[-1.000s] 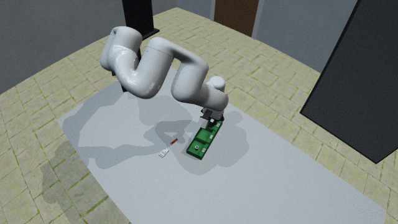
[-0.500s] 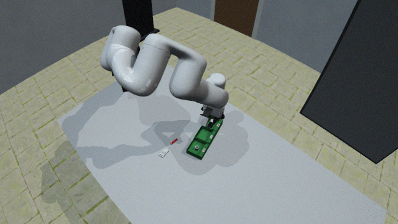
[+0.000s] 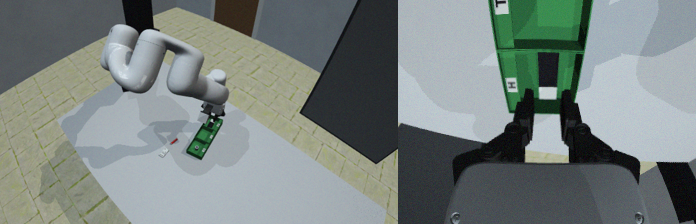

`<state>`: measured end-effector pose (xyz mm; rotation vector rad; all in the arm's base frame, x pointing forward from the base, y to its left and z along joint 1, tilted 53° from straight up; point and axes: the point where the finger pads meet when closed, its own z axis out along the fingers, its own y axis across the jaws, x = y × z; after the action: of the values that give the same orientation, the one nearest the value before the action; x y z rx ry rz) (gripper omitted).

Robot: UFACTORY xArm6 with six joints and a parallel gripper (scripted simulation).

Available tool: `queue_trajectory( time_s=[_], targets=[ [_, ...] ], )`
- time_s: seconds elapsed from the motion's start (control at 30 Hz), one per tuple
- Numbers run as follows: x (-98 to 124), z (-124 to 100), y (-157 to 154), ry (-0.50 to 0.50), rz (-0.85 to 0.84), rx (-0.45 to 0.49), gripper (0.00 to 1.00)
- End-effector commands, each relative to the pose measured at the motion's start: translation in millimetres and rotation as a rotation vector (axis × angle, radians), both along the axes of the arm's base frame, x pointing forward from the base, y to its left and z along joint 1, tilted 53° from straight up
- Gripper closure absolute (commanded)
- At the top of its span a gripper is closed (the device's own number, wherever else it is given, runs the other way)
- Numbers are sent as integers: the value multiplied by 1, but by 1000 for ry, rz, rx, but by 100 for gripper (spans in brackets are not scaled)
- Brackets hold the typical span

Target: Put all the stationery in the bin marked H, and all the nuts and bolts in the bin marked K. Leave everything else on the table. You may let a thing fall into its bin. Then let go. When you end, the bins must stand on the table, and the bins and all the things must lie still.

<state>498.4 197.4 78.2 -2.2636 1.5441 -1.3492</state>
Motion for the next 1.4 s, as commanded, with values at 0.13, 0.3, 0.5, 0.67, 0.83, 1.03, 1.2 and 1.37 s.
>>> queue_trajectory(
  time_s=[0.13,0.3,0.5,0.67,0.83,1.03,1.2,1.37],
  targets=[
    [-9,8,6,-1,2,1,0],
    [-23,21,13,-1,2,1,0],
    [-40,35,22,-1,2,2,0],
    [-51,45,29,-1,2,2,0],
    [-62,55,35,-1,1,2,0],
    [-79,69,44,-1,1,2,0],
    [-93,81,51,-1,1,2,0],
    [-97,85,54,-1,1,2,0]
  ],
)
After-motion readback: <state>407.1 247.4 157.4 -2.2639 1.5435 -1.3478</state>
